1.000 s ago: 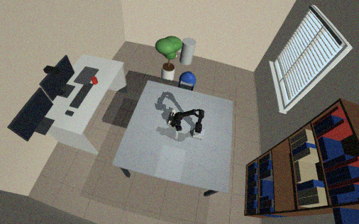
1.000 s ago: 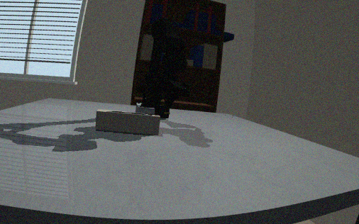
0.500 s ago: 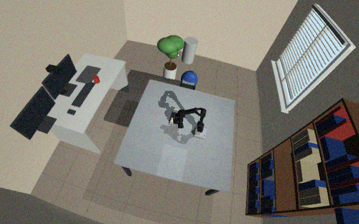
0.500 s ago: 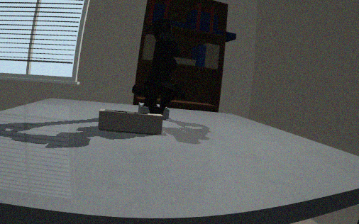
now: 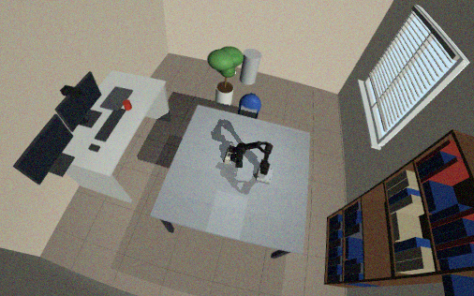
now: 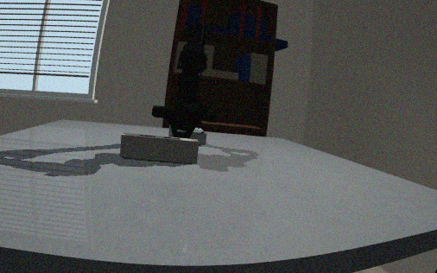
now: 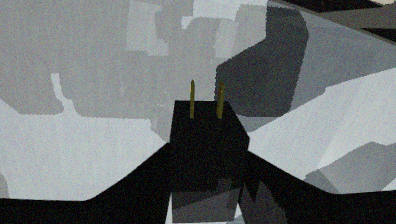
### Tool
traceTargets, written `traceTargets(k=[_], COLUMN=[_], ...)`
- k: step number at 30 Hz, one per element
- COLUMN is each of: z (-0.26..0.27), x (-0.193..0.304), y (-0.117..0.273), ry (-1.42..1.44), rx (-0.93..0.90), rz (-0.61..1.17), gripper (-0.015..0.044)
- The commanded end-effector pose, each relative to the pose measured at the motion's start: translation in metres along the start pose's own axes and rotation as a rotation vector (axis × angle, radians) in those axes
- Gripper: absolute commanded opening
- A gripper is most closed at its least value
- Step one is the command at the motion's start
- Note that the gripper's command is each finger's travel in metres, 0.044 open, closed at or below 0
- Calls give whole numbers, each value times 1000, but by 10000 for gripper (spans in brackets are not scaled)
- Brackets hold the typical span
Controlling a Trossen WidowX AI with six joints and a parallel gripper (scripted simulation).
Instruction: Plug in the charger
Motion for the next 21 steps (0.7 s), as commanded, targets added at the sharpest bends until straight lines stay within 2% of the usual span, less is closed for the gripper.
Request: traceTargets(k=[1,21], z=[-6,-26], x=[5,12], y=[-3,-10], ry=[-41,-141], rx=[-6,-11], rz=[-2,-3], gripper=[0,0])
Point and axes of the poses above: the point midway between the two fingers, 35 mm back from their tips, its own y axis back along the fingers, its own z axis across the jaws, x = y × z, the point moved 8 cm from there along y, back along the fingers, and after that the axes turned 10 degrees about y, right-handed, at the moved point
